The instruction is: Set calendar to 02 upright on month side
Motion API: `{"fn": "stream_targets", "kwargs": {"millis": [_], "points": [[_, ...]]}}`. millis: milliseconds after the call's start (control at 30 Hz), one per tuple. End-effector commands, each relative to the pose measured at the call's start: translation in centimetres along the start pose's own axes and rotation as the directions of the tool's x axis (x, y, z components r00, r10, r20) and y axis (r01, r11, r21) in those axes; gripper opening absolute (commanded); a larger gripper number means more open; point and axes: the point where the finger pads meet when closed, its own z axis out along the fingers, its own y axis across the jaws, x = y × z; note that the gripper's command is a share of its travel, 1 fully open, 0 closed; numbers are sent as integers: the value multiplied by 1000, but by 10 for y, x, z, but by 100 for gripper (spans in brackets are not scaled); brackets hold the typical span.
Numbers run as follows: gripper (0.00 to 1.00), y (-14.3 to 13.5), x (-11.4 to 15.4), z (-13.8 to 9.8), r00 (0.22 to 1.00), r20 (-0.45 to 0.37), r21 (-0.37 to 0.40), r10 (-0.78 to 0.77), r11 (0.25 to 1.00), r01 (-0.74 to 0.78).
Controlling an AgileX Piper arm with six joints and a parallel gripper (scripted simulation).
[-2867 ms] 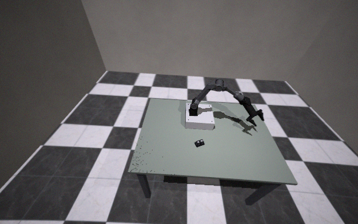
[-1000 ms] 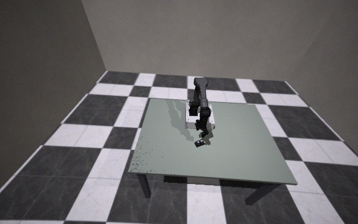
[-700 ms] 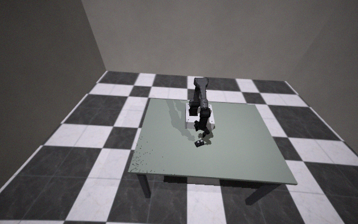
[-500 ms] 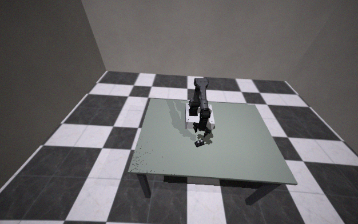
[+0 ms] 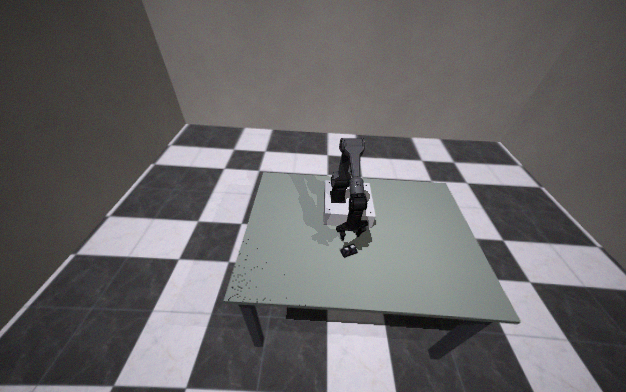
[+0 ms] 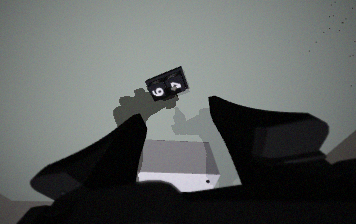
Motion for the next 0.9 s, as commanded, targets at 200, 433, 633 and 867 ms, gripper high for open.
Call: {"fn": "stream_targets", "kwargs": {"millis": [200, 433, 633, 867], "points": [[100, 0, 0, 11, 853, 5, -8, -521, 853, 521], [100, 1, 1, 18, 611, 7, -6, -791, 611, 791], [100, 1, 1, 25, 294, 10, -4, -956, 294, 956], [100, 1, 1, 29, 51, 10, 0, -999, 51, 999]]}}
